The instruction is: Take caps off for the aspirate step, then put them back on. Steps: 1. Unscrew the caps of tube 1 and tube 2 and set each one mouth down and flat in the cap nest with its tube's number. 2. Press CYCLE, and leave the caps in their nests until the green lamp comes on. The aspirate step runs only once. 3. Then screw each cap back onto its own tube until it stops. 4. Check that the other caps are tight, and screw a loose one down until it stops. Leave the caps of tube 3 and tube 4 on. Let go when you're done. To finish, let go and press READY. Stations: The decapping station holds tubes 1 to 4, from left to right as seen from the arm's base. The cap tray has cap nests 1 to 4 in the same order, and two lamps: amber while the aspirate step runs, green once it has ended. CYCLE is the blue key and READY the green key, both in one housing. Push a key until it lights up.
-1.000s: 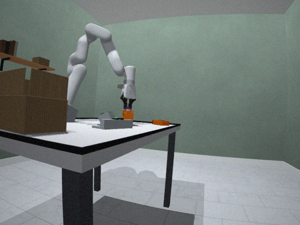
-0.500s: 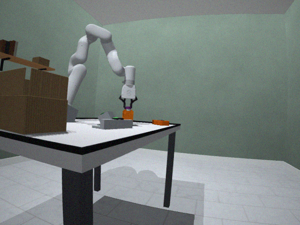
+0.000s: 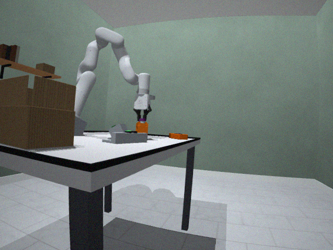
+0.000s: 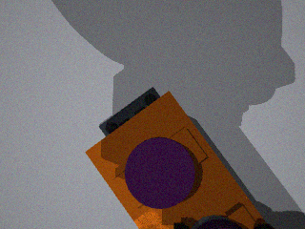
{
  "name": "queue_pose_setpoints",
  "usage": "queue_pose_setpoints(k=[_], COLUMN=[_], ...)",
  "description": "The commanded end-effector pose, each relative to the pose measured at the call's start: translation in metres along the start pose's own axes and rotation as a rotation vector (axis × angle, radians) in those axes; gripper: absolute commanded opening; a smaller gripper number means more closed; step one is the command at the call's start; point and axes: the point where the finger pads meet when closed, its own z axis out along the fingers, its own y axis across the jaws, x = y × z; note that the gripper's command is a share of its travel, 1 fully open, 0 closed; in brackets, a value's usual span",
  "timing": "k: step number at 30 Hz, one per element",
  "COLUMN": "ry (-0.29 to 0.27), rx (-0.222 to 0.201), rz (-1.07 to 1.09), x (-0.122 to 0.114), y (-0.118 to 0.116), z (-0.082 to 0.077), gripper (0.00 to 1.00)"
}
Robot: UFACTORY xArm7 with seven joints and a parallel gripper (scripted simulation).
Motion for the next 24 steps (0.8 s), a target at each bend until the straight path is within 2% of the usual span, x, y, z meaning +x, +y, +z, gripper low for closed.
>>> queue_pose_setpoints(k=[1,6,7,19,22,24], ry=[-0.033,-0.033,-0.033,-0.033,-0.036,-0.037], rx=[-0.022,-0.022,-0.022,-0.022,-0.017,-0.016], rz=[0.149,0.149,0.149,0.149,-0.101,-0.190], x=[0.0012,0.0012,0.0012,0.0012,0.0012,0.0012], y=[0.0010,0.0010,0.0010,0.0010,0.0009,0.0009], z=[-0.0011,-0.0011,-0.0011,-0.0011,-0.0016,-0.0015], gripper=[0.00,0.00,0.46,0.46,0.46,0.46])
